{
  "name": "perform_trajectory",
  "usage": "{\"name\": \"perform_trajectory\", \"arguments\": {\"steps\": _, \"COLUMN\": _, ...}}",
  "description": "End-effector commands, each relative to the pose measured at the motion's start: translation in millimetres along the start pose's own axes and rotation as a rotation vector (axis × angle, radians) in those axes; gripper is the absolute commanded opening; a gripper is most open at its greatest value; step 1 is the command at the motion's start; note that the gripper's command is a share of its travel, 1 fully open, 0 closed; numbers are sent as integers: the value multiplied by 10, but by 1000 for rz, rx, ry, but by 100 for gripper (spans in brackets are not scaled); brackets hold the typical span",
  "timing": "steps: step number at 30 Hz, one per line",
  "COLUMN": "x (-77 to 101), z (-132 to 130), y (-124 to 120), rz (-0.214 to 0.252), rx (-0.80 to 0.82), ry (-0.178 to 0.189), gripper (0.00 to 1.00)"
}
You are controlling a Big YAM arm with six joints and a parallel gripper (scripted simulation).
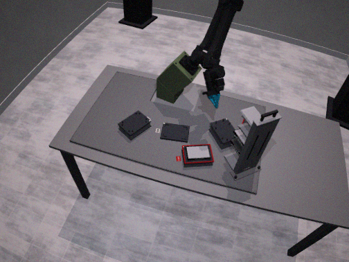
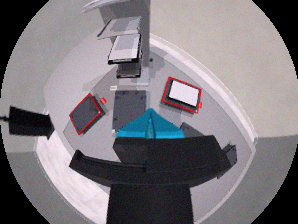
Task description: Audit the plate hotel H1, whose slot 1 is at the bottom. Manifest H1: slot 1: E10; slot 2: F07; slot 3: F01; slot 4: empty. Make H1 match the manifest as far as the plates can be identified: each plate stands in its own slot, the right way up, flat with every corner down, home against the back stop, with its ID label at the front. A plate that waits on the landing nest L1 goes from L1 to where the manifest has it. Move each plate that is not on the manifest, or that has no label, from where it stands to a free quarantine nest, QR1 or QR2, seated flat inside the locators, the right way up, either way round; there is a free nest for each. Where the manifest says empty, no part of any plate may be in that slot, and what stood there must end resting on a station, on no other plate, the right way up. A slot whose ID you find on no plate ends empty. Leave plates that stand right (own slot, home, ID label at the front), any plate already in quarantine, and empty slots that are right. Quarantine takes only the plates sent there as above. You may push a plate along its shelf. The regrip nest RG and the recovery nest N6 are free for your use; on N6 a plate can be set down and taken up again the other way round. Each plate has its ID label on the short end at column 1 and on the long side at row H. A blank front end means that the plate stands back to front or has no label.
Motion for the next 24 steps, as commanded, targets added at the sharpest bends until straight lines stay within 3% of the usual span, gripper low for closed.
{"name": "perform_trajectory", "arguments": {"steps": 1, "x": -41, "z": 94, "y": 258, "rz": -43, "rx": -10, "ry": 15, "gripper": 0}}
{"name": "perform_trajectory", "arguments": {"steps": 24, "x": -80, "z": 732, "y": 487, "rz": -52, "rx": -25, "ry": 22, "gripper": 0}}
Point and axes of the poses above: the point where the finger pads meet when closed, its own x axis back along the fingers, its own z axis across the jaws, y = z × x, the point moved 10 cm from there along x, back along the fingers, and after that the axes turned 11 degrees about x, right-handed, at the moved point
